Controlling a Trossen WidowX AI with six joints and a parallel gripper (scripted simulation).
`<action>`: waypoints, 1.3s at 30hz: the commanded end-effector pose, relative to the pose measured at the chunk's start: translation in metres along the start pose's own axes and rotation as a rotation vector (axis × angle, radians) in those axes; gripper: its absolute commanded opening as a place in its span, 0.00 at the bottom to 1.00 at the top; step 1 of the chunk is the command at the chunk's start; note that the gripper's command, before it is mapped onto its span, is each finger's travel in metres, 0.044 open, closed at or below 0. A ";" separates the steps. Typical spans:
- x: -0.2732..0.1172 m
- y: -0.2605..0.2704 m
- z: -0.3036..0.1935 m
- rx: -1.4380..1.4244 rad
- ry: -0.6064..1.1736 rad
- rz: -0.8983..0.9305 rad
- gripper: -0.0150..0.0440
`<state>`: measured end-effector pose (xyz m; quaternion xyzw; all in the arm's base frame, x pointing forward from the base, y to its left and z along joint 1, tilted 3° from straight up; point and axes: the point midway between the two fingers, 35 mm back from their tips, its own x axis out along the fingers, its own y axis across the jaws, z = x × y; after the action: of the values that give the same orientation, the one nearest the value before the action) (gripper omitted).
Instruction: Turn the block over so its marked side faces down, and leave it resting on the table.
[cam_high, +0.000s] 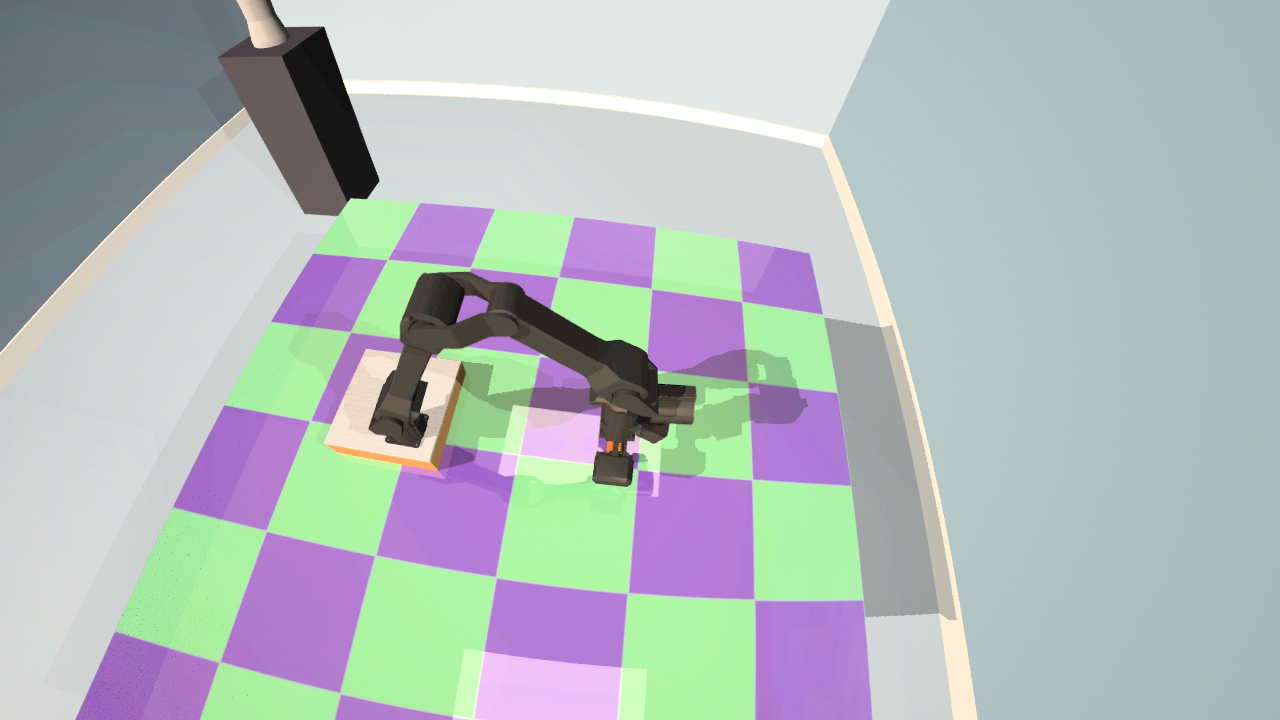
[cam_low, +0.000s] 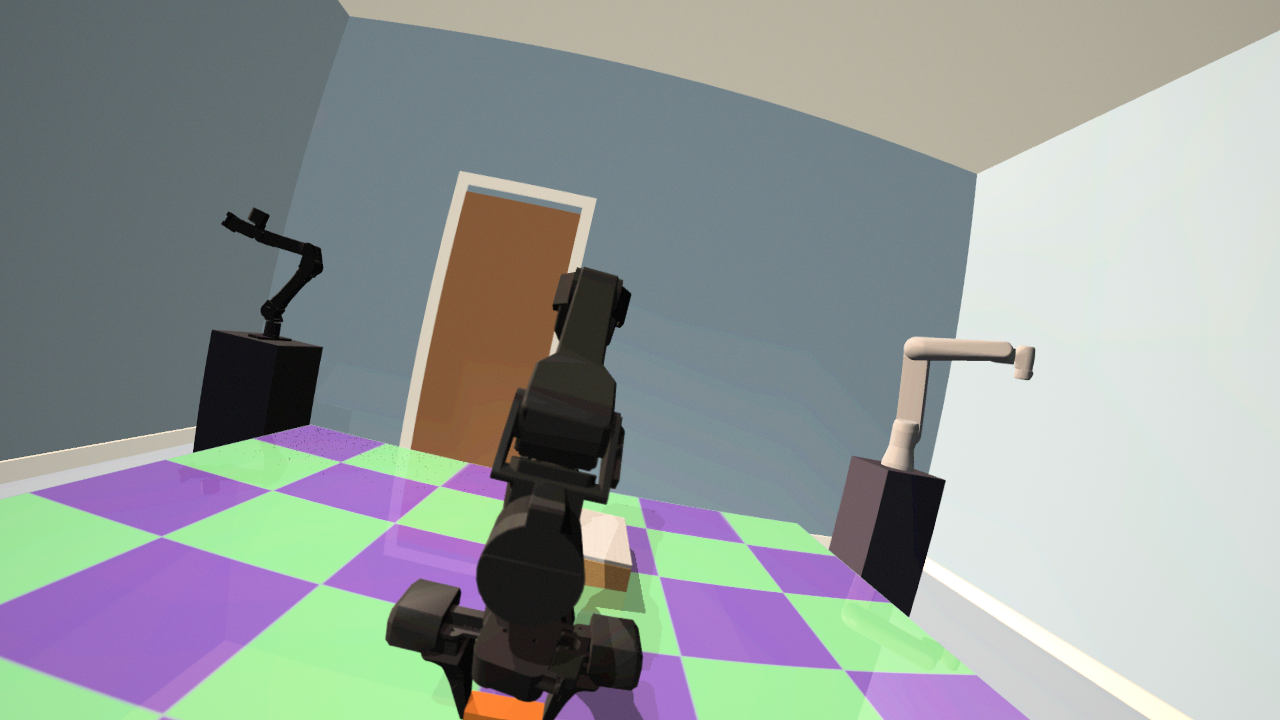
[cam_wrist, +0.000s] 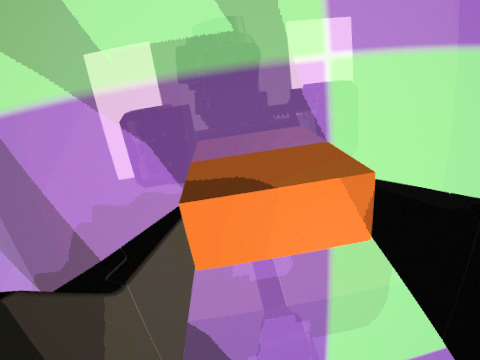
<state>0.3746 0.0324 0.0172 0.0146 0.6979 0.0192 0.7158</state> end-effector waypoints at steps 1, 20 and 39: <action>0.001 0.000 0.000 0.002 0.000 0.001 0.68; -0.028 0.000 0.000 0.002 -0.001 0.000 0.26; -0.019 0.000 0.004 0.000 -0.189 -0.003 0.25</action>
<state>0.3775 0.0323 0.0335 0.0145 0.6458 0.0199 0.7631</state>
